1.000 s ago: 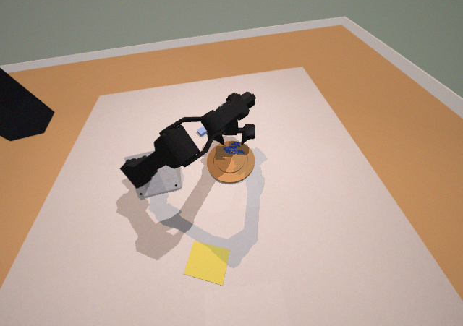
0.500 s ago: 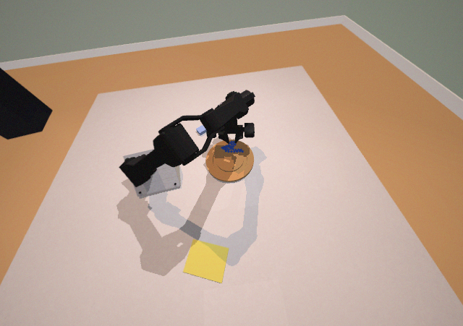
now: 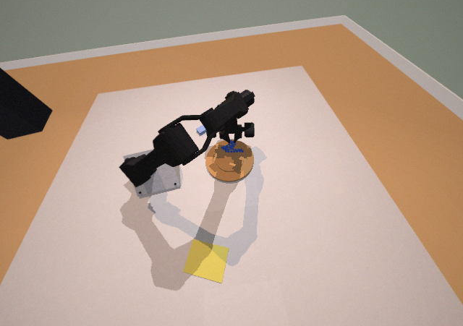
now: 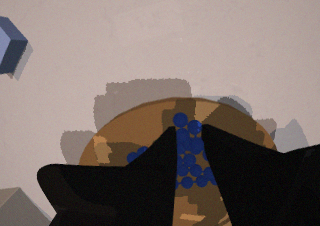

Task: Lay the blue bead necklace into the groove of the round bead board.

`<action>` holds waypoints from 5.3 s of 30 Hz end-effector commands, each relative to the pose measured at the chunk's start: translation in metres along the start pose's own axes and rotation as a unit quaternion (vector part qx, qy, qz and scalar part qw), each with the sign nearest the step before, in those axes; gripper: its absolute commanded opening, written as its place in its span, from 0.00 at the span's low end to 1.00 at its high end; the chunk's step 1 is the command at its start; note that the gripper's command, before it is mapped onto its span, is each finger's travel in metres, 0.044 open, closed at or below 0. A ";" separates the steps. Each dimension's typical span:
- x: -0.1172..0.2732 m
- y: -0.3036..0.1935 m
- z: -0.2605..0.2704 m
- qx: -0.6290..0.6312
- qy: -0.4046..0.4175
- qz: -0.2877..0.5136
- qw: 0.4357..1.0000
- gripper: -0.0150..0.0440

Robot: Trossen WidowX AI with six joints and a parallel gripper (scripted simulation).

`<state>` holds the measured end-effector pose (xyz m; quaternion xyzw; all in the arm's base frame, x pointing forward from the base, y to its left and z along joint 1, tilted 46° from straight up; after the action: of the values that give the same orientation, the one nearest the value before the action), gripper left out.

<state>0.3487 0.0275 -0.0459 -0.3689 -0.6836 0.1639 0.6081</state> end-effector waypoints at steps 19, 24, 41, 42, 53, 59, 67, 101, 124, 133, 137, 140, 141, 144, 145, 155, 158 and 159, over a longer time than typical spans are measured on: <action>0.006 0.006 0.007 0.002 0.002 0.005 1.000 0.25; 0.005 0.006 0.007 0.002 0.002 0.005 1.000 0.25; 0.006 0.006 0.006 0.001 -0.001 0.005 1.000 0.83; 0.006 0.006 0.007 0.002 0.001 0.005 1.000 0.88; 0.006 0.006 0.006 0.002 0.002 0.005 1.000 1.00; 0.006 0.006 0.006 0.002 0.002 0.005 1.000 1.00; 0.013 -0.002 0.007 -0.215 0.001 0.005 0.977 0.90; 0.043 -0.039 0.019 -0.966 -0.005 0.004 0.258 0.90; 0.039 -0.040 0.019 -0.968 -0.005 0.004 0.252 0.90; 0.035 -0.039 0.017 -0.968 -0.003 0.000 0.251 0.90; 0.029 -0.039 0.017 -0.968 -0.003 0.001 0.251 0.90; 0.024 -0.039 0.017 -0.968 -0.003 0.001 0.251 0.90; 0.022 -0.039 0.018 -0.968 -0.004 0.001 0.251 0.90; 0.018 -0.039 0.018 -0.968 -0.004 0.002 0.251 0.90; 0.016 -0.039 0.018 -0.968 -0.004 0.002 0.251 0.90; 0.003 -0.040 0.019 -0.968 -0.005 0.004 0.252 0.90; 0.003 -0.040 0.019 -0.968 -0.005 0.004 0.252 0.90; 0.003 -0.040 0.019 -0.968 -0.005 0.004 0.252 0.90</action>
<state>0.3200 0.0087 -0.0185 -0.6815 -0.3292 -0.6195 -0.2082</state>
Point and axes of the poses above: the point midway between the two fingers, 35 mm back from their tips, its own x axis back along the fingers, its own z axis across the jaws, y = z × x, the point moved 3 cm from there along x, back along the fingers, and after that the axes turned 1 degree about x, right-handed, at the moved point
